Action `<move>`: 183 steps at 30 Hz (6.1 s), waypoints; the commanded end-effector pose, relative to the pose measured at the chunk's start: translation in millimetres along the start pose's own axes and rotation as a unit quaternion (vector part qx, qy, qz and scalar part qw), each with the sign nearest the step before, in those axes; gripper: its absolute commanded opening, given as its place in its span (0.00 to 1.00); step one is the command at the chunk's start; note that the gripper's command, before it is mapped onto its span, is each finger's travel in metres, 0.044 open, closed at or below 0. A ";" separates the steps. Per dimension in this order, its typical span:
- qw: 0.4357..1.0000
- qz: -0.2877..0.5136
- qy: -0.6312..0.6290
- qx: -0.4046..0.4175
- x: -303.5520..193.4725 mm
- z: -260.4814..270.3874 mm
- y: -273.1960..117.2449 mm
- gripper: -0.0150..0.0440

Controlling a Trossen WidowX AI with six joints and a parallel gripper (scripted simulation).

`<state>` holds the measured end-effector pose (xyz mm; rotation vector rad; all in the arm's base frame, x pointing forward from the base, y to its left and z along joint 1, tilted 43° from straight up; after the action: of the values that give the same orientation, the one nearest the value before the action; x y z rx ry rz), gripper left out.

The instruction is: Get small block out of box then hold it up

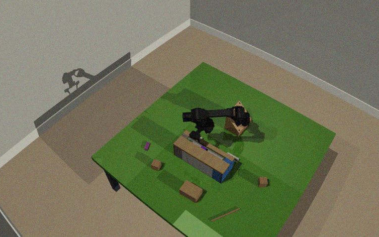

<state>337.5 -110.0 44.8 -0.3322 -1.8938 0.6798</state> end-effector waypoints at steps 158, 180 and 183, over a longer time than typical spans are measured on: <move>1.000 -0.009 -0.002 0.017 153.5 -35.7 87.8 0.93; 0.909 0.017 0.415 -0.042 167.9 -28.5 33.3 0.74; 0.844 0.014 0.533 -0.055 172.1 -26.4 33.3 0.74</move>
<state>298.5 10.8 156.5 -0.5134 -1.4336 0.5142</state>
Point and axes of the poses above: the point midway between the two fingers, 35 mm back from their tips, its own y axis out along the fingers, its own z axis across the jaws, x = y × z, the point moved 3 cm from there along -y, back along the fingers, and after that the axes turned 15 degrees about -y, right-handed, at the moved point
